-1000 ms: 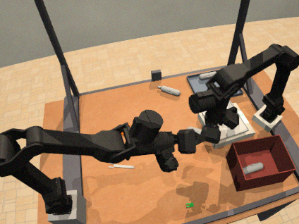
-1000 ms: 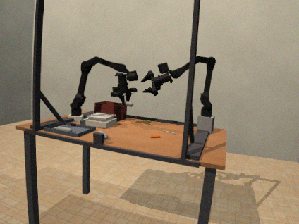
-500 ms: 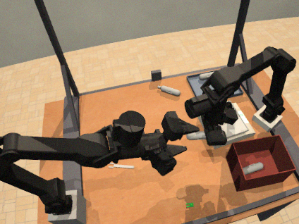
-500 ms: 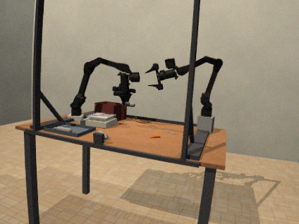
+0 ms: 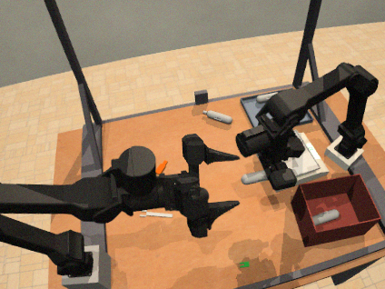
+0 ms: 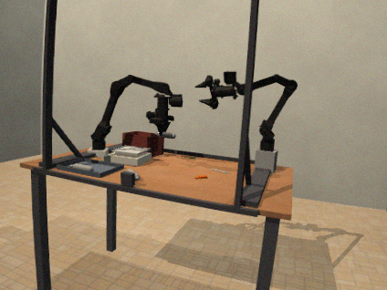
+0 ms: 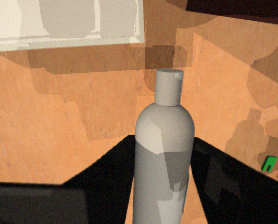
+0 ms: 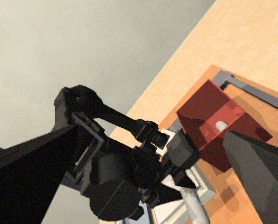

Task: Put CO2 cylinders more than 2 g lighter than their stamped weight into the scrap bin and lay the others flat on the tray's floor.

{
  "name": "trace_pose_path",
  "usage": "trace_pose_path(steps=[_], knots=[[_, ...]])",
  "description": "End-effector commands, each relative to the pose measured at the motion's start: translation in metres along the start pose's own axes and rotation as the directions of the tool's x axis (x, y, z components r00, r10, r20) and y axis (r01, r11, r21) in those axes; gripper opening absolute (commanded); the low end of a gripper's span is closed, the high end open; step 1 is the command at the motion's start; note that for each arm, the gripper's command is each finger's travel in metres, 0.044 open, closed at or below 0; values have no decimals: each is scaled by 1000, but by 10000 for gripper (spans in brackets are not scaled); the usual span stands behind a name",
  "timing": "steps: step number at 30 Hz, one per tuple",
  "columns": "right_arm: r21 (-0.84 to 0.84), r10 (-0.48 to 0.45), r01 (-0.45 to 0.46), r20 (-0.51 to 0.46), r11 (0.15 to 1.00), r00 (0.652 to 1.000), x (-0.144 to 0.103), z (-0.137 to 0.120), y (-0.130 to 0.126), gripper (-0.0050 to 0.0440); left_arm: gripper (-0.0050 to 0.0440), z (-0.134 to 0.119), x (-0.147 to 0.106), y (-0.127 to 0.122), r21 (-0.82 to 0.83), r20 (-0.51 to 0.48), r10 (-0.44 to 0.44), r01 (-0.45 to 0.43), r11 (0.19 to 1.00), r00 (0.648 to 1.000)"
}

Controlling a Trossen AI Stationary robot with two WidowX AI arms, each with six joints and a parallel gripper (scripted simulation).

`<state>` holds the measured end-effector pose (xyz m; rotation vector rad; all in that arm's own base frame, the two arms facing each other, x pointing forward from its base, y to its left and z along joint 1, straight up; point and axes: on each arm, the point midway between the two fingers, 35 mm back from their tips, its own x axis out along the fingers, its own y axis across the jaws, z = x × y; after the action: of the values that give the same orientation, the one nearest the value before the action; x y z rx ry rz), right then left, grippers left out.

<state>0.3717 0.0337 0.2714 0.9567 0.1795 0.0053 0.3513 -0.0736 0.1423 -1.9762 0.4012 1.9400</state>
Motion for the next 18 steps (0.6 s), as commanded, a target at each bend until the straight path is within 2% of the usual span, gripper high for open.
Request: trace_pose_path(steps=[1,6,12,14,18], knots=[[-213,40,-29,49,977,998,-18,15,7,440,-50,-4,-10,-2,-33,-28,-1,0,999,1000],[-429,63,-18,91,903,994,-32,26,10,440,-50,-4,-11,-2,-37,-30,-2,1,999,1000],[-652,94,23,143,758,985,-51,39,15,440,-50,-4,-12,-2,-37,-32,-3,2,999,999],[-652,94,23,143,758,985,-51,39,15,440,-50,-4,-12,-2,-37,-32,-3,2,999,999],[-750,110,57,170,659,979,-61,45,18,440,-50,-4,-12,-2,-35,-32,-3,2,999,999]])
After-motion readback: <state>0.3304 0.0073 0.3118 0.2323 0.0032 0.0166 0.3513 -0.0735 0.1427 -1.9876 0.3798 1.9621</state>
